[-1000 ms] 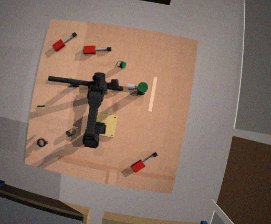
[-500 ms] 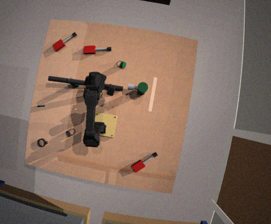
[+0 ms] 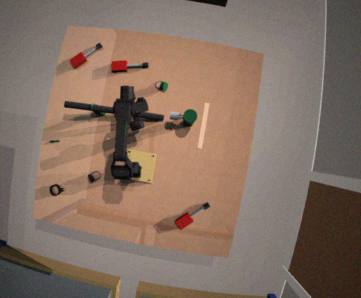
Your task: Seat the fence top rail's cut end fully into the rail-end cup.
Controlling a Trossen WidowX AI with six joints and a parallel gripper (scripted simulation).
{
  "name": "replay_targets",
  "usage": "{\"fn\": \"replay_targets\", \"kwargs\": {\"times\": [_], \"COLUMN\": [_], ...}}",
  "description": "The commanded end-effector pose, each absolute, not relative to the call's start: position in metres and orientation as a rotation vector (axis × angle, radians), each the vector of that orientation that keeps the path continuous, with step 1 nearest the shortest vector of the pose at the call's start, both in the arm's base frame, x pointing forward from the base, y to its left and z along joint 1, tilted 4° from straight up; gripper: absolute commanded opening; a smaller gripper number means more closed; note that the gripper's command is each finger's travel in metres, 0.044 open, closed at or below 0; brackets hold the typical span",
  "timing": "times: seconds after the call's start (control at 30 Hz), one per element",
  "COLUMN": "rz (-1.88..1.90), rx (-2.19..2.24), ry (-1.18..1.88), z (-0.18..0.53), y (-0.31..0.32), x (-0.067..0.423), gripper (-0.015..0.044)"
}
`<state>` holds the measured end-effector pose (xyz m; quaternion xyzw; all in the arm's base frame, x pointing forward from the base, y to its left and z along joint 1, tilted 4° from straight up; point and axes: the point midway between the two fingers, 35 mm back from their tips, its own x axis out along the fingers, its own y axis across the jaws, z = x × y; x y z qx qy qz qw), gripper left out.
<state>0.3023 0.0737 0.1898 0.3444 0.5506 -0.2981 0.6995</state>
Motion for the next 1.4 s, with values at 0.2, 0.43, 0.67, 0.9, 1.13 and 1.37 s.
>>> {"fn": "replay_targets", "kwargs": {"times": [0.2,0.43,0.67,0.9,1.13,1.37], "rz": [-1.049,-1.049,-1.049,-1.049,-1.049,-1.049], "rx": [1.050,1.050,1.050,1.050,1.050,1.050], "ry": [1.205,1.205,1.205,1.204,1.204,1.204], "z": [0.164,0.154,0.129,0.114,0.107,0.095], "y": [0.083,0.083,0.081,0.081,0.080,0.080], "x": [0.301,0.302,0.303,0.304,0.305,0.307], "gripper": [0.0440,0.0440,0.0440,0.0440,0.0440,0.0440]}}
